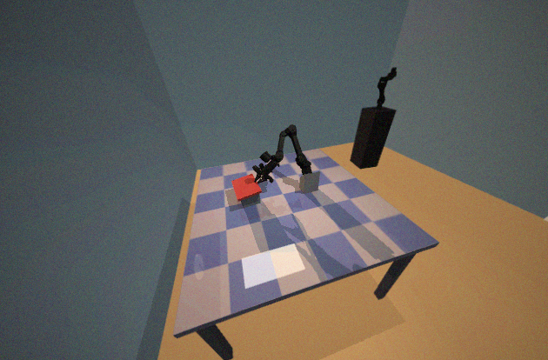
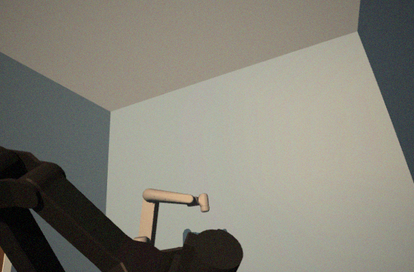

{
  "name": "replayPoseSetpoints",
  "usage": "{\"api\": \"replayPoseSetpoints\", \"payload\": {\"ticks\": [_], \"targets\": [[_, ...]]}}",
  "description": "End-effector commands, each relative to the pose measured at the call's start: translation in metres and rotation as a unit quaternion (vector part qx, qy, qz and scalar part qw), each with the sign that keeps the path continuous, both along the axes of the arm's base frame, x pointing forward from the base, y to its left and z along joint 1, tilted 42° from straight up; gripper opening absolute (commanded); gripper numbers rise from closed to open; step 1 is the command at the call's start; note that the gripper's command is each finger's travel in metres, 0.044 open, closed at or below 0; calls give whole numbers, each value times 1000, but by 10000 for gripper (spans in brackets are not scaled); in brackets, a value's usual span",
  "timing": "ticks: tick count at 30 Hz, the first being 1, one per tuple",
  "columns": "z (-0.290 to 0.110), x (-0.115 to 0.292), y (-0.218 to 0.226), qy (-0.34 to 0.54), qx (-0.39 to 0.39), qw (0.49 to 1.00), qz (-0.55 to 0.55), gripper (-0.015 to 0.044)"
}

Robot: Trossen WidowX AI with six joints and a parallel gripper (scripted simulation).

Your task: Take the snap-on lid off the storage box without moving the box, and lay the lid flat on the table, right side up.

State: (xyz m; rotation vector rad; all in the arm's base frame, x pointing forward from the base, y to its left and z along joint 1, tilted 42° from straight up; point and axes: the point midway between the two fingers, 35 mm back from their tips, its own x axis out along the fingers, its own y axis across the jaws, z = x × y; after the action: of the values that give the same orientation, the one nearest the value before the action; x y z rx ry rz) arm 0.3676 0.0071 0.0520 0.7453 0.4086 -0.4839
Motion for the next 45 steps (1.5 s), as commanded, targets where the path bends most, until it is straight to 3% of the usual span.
{"api": "replayPoseSetpoints", "payload": {"ticks": [1,45], "targets": [[0,1,0,1,0,1000,0,0],[29,3,28,1,1,1000,2,0]]}}
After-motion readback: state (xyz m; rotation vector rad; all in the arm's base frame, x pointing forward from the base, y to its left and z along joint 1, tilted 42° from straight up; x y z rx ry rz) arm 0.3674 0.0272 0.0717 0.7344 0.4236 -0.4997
